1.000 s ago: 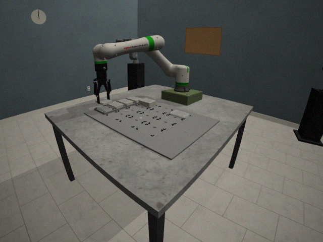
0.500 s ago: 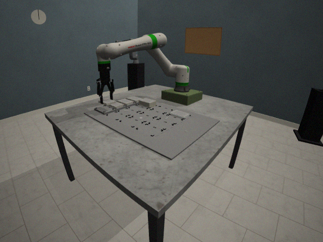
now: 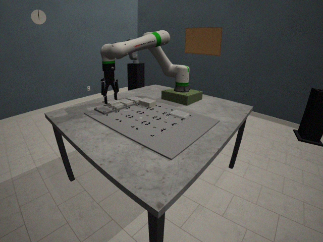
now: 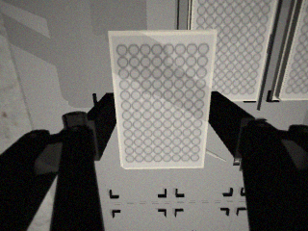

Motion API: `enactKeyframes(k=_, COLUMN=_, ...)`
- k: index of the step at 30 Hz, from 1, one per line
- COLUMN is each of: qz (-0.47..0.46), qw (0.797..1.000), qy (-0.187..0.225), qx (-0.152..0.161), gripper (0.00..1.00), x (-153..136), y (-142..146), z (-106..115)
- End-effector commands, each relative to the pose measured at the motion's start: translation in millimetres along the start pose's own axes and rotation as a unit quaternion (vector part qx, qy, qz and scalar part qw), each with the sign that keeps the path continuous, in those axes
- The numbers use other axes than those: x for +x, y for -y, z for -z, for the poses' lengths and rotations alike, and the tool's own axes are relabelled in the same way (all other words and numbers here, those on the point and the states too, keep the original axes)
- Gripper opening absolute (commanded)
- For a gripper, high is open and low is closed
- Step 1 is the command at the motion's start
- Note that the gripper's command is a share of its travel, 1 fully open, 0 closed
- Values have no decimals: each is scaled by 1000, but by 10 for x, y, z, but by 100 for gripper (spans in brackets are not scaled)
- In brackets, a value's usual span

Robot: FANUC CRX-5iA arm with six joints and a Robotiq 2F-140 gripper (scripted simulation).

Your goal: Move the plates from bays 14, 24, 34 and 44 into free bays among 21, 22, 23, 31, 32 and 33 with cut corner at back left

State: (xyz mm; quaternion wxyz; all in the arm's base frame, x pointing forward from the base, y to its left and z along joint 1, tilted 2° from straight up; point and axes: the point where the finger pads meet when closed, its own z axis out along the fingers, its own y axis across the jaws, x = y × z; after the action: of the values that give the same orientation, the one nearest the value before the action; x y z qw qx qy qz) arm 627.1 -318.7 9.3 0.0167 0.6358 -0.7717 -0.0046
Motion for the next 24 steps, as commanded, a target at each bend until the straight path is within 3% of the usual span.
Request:
enactKeyframes(k=1, qz=0, qw=1000, qy=-1, qx=2, gripper=10, x=-73, y=-41, z=18)
enactKeyframes(k=24, qz=0, qw=1000, qy=-1, qx=2, gripper=10, x=-543, y=-347, z=16)
